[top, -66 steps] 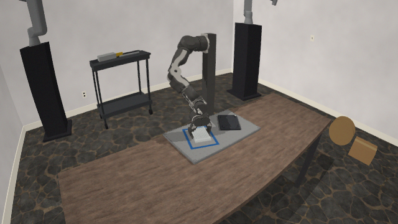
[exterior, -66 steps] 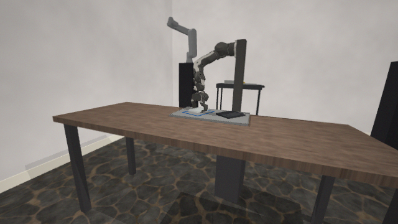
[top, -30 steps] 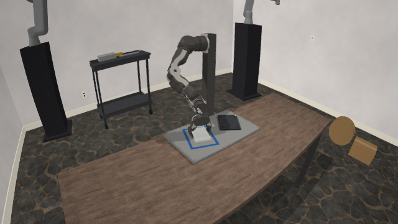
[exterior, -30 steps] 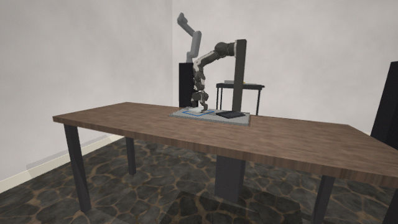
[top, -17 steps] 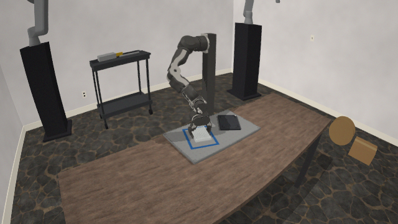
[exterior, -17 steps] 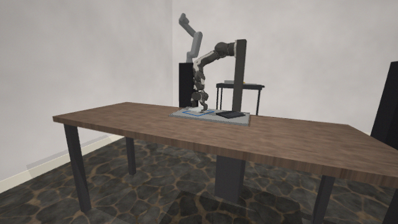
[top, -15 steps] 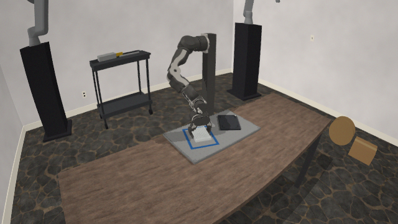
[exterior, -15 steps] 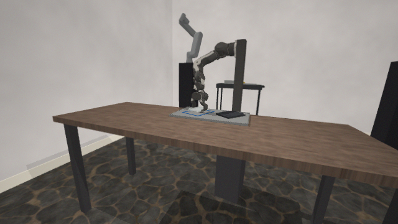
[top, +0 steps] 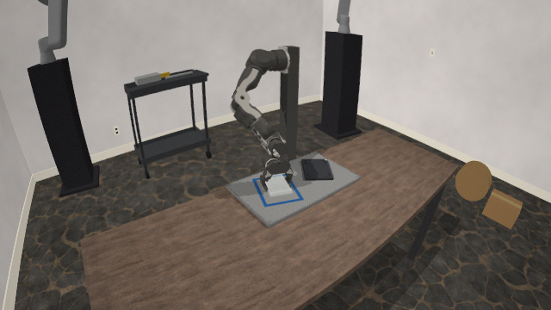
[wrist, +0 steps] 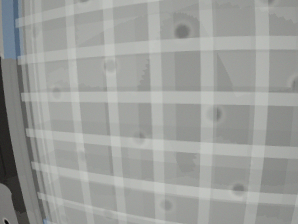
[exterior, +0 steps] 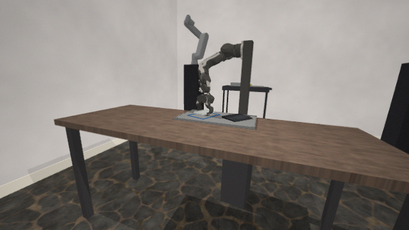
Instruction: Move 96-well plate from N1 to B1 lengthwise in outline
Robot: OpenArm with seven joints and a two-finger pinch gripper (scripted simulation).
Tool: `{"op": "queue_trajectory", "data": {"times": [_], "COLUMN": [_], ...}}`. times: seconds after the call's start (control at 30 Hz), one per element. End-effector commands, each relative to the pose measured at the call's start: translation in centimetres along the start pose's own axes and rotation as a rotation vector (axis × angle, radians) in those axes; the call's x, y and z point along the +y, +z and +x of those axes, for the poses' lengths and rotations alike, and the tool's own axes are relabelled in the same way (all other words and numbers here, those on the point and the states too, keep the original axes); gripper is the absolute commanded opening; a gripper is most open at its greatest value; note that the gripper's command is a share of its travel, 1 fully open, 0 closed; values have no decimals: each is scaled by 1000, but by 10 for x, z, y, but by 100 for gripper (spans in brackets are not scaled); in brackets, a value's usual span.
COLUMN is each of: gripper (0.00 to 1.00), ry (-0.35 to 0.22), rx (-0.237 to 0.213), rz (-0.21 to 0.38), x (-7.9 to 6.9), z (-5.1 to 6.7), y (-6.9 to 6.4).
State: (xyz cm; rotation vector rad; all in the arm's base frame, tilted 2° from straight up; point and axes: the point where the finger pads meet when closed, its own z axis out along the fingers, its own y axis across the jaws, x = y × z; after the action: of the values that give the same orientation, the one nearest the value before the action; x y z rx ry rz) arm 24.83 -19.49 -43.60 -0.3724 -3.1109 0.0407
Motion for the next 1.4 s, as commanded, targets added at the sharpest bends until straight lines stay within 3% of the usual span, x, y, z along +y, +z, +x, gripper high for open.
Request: {"op": "queue_trajectory", "data": {"times": [0.0,1.37], "gripper": [0,0], "ry": [2,-1], "rx": [0,0], "rz": [5,-3], "x": [-1,2], "z": [1,0], "y": [0,2]}}
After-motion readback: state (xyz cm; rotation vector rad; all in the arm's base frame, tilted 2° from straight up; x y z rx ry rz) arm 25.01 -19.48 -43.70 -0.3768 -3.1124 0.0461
